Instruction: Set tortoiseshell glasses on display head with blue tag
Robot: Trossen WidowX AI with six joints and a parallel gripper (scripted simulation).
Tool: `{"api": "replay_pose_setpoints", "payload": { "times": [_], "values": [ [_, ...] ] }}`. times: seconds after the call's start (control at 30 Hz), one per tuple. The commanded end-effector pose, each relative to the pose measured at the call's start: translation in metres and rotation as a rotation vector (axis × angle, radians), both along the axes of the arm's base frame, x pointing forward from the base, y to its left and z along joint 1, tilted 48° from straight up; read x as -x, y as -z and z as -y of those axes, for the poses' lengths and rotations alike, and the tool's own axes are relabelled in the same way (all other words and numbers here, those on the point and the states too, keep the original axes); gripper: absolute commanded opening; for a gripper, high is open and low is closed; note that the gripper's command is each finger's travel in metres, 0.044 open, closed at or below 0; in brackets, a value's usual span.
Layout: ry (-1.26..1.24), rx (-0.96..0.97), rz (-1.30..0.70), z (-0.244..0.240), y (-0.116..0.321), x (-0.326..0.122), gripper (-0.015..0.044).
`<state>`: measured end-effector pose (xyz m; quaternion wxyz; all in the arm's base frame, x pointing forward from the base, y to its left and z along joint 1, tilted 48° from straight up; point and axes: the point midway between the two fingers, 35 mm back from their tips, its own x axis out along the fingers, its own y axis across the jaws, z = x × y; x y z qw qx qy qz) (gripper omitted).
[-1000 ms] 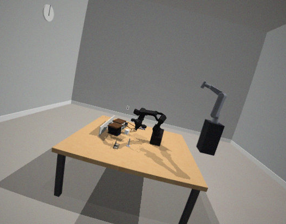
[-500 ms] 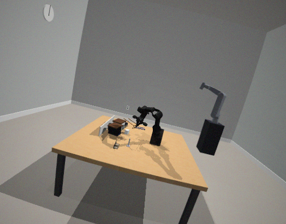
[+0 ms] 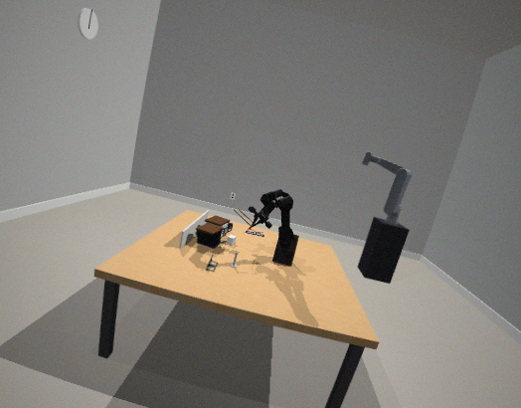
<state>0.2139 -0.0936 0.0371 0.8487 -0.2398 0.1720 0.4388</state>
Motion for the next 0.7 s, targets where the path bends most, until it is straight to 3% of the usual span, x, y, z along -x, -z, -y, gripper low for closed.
{"api": "replay_pose_setpoints", "payload": {
  "times": [0.0, 0.53, 0.67],
  "values": [
    [0.022, 0.022, 0.064, 0.011, 0.010, 0.008, 0.0000],
    [0.116, 0.163, 0.303, 0.044, 0.047, 0.045, 0.0000],
    [0.103, 0.149, 0.280, 0.042, 0.045, 0.042, 0.0000]
  ]
}}
